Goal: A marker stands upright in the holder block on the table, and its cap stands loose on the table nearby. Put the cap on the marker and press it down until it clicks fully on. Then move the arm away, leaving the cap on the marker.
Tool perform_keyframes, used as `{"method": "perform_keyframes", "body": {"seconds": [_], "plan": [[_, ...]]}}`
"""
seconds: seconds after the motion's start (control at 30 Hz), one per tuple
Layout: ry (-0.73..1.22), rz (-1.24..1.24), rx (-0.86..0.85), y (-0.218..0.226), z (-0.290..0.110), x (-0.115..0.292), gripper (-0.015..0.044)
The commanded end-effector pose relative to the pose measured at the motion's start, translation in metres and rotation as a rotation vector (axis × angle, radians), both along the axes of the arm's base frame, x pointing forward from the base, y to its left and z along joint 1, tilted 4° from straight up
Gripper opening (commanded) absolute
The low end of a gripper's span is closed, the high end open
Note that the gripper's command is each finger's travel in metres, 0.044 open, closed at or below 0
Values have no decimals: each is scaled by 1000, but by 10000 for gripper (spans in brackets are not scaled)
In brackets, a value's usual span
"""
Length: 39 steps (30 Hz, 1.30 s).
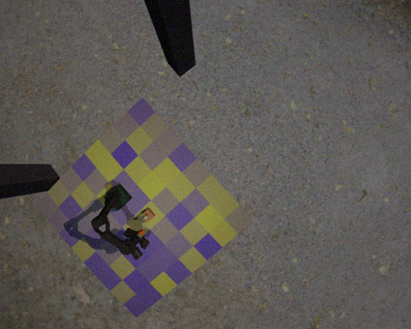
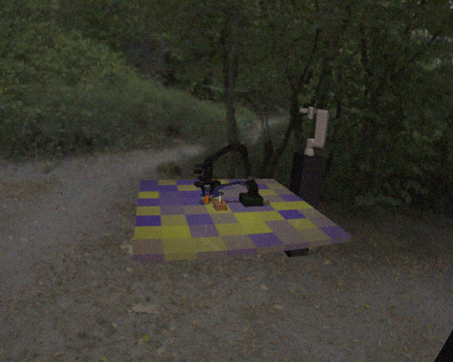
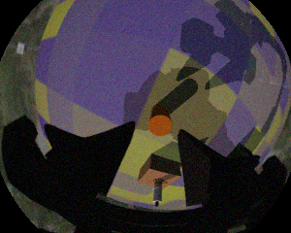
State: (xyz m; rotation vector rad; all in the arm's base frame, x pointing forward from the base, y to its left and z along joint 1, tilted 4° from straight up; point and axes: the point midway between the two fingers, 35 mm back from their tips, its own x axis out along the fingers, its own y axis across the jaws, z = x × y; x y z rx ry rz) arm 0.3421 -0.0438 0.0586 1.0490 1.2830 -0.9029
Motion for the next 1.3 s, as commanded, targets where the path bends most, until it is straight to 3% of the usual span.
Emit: {"method": "perform_keyframes", "body": {"seconds": [0.0, 0.83, 0.93, 1.27], "plan": [[11, -5, -2, 0, -9, -2, 246], [12, -5, -2, 1, -45, 0, 246], [12, -5, -2, 1, -45, 0, 167], [12, -5, -2, 1, -45, 1, 101]]}}
